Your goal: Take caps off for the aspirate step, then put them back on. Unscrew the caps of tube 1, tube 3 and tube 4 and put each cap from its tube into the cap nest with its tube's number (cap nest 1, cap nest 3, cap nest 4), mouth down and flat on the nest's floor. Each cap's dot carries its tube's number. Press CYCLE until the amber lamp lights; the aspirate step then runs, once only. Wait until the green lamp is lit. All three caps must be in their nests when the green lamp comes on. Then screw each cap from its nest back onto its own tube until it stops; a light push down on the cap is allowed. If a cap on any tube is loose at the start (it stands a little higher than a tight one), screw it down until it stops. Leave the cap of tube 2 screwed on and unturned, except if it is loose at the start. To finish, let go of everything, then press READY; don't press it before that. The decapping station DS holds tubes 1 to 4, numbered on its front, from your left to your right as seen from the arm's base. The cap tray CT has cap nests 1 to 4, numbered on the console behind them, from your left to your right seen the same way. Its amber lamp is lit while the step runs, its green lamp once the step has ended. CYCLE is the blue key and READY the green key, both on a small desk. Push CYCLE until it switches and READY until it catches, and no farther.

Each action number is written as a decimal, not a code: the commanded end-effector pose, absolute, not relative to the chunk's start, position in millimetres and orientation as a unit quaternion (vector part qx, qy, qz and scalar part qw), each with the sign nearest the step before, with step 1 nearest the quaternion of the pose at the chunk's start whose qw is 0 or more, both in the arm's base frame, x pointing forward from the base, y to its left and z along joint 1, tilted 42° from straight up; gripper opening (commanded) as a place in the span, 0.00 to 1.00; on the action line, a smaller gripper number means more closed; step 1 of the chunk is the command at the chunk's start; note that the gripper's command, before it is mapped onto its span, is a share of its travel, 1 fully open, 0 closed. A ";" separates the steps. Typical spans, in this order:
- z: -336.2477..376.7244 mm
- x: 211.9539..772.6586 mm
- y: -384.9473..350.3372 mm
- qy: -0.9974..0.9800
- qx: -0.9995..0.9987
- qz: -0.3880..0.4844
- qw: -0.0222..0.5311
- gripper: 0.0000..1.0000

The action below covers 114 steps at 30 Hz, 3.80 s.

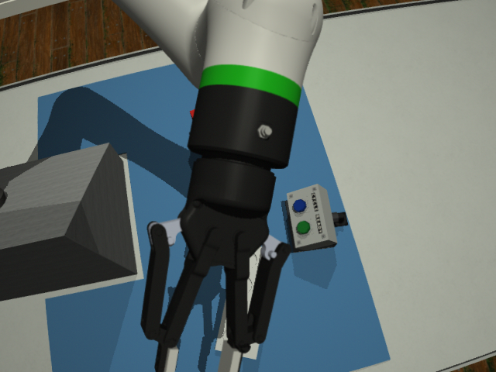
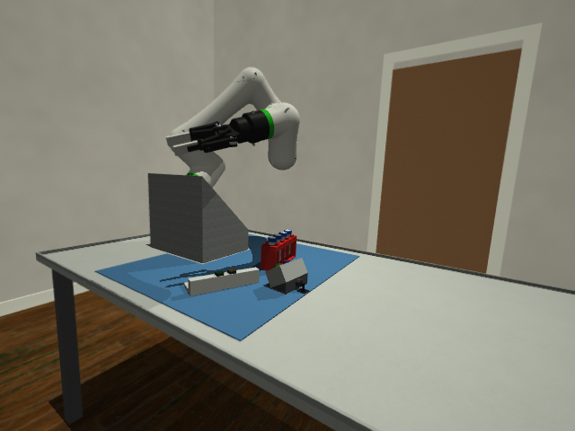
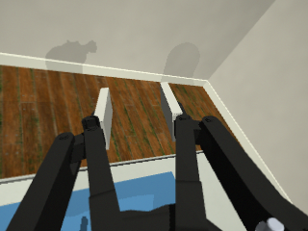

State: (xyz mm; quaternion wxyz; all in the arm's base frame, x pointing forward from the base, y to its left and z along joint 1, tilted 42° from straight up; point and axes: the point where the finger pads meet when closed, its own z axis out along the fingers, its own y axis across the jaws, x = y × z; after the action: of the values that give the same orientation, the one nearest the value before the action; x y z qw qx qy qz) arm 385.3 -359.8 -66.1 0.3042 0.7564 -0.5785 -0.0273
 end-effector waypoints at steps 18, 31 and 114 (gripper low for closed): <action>-98.0 345.4 -290.9 -0.614 0.755 -0.128 0.193 0.35; -110.9 339.3 -241.5 -0.625 0.753 -0.176 0.110 0.35; -60.9 447.2 8.7 -0.676 0.642 -0.262 -0.250 0.35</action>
State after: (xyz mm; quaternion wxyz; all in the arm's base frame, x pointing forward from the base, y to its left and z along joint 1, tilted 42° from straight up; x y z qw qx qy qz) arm 446.6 -6.3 -75.4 -0.2776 0.7118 -0.6013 -0.2339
